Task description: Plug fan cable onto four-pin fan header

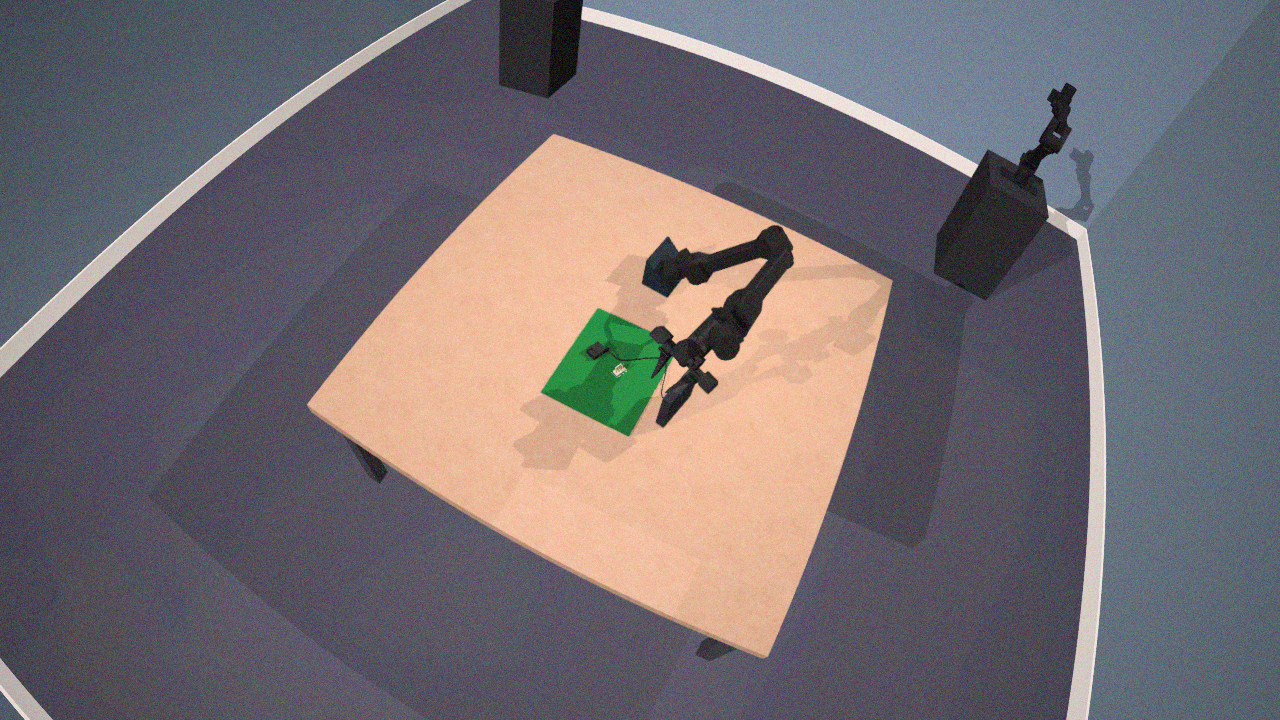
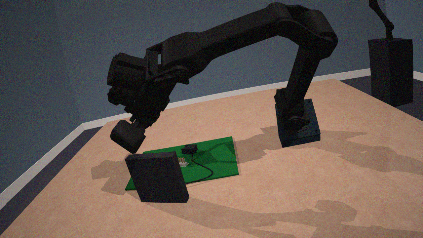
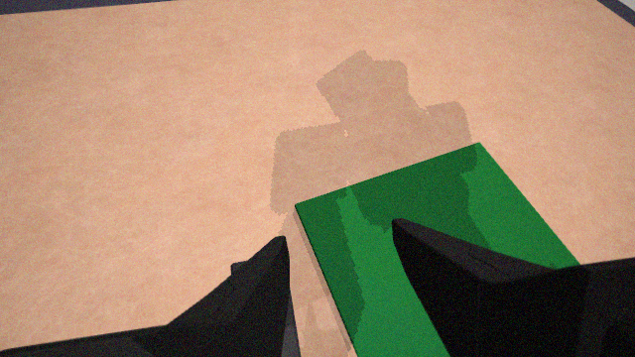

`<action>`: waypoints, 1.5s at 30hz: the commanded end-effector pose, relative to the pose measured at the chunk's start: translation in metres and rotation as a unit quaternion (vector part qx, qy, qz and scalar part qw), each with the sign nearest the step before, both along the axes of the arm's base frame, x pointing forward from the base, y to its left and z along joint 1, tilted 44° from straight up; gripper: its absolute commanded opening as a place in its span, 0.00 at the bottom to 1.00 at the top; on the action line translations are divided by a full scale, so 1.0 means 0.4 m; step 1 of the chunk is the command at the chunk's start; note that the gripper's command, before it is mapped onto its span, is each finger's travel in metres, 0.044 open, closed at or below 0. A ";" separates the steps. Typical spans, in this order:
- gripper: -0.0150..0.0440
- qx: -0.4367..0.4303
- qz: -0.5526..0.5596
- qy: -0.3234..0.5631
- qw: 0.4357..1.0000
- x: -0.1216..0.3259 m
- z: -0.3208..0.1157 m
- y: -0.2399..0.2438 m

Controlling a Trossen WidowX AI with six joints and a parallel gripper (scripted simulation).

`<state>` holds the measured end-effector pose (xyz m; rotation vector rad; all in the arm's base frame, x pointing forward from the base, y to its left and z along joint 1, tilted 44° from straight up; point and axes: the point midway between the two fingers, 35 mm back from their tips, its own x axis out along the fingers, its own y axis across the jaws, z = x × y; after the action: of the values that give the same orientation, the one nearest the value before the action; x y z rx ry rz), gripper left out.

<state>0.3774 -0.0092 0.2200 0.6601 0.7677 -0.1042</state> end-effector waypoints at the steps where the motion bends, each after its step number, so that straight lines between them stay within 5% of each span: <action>1: 0.61 0.161 -0.155 0.107 0.969 -0.005 -0.100 -0.068; 6: 0.61 0.349 -0.370 0.238 0.828 -0.038 -0.228 -0.135; 13: 0.61 0.463 -0.541 0.325 0.622 -0.082 -0.320 -0.182; 21: 0.61 0.525 -0.693 0.385 0.310 -0.140 -0.407 -0.226; 29: 0.61 0.499 -0.767 0.399 -0.050 -0.201 -0.474 -0.260; 45: 0.61 0.496 -0.769 0.399 -0.068 -0.204 -0.477 -0.262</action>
<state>0.2956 -0.1113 0.0287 -1.7717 -0.3147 1.5749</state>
